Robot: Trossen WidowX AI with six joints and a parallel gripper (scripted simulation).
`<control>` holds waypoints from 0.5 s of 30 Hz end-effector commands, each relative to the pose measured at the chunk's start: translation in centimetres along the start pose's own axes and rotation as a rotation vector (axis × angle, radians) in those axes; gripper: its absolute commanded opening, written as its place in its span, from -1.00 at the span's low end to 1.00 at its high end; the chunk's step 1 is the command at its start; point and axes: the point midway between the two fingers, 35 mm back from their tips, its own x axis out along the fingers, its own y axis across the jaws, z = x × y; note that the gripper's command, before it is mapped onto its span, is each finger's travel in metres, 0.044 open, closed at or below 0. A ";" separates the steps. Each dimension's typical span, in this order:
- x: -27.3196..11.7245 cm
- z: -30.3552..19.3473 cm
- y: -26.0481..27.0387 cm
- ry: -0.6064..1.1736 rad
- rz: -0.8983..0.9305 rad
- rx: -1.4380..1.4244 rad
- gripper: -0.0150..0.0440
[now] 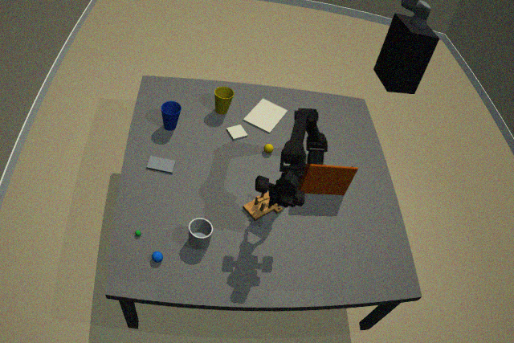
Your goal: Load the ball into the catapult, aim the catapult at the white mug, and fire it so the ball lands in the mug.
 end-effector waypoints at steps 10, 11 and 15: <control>1.3 -5.2 6.3 0.260 -0.016 -0.354 -0.49; 1.4 -5.7 6.7 0.281 -0.017 -0.380 -0.49; 1.5 -7.5 8.1 0.367 -0.022 -0.485 -0.49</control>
